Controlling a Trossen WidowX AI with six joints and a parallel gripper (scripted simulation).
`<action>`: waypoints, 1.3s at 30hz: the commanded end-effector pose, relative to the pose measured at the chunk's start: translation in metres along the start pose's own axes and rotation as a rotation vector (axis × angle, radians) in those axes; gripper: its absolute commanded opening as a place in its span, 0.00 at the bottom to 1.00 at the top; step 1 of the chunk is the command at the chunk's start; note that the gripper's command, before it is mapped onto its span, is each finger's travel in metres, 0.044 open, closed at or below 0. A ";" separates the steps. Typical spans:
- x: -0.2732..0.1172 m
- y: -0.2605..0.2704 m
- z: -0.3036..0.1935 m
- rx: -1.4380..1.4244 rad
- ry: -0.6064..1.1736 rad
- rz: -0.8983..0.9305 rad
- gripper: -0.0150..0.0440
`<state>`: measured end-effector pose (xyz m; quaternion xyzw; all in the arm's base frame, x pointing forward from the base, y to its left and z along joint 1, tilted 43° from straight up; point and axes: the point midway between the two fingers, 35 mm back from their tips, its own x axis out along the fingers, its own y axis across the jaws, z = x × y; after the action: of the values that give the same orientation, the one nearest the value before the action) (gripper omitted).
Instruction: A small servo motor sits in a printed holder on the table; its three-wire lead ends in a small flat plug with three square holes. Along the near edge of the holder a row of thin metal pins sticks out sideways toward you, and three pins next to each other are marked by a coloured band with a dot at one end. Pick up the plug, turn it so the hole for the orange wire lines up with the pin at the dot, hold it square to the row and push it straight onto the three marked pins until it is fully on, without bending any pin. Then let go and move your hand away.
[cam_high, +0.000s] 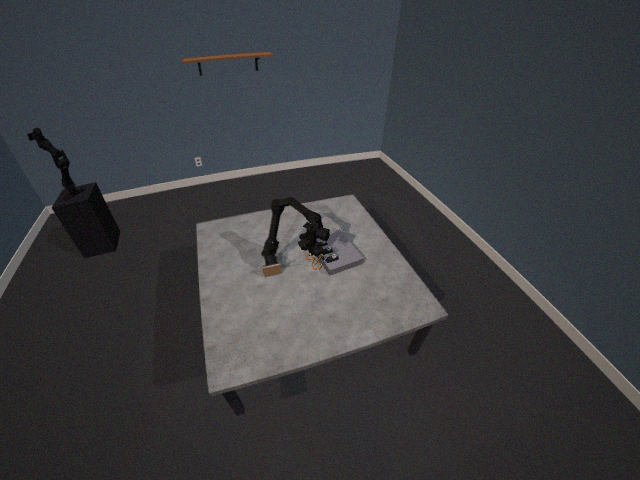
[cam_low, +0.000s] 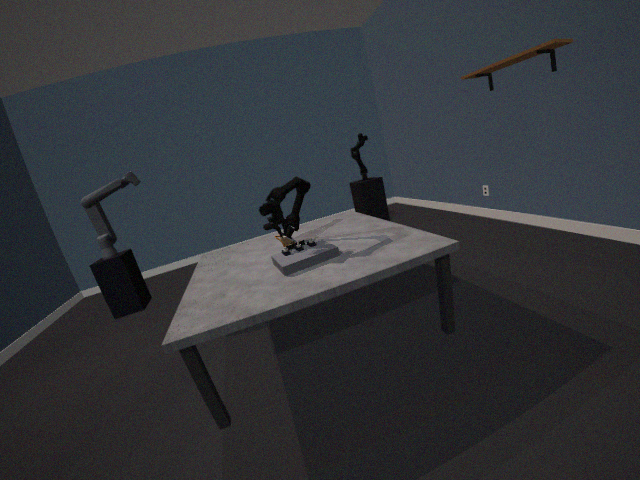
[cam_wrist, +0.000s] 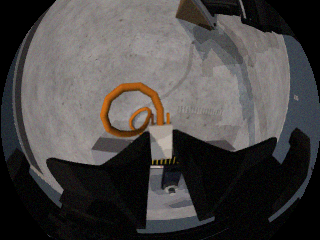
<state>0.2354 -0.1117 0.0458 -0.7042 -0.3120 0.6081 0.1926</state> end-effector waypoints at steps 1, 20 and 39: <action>0.002 -0.005 0.008 0.113 0.001 0.005 0.25; 0.041 -0.005 -0.002 0.118 0.002 0.004 0.25; 0.042 -0.002 -0.031 0.117 0.004 0.003 0.25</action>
<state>0.2676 -0.0788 0.0233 -0.6957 -0.2743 0.6232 0.2287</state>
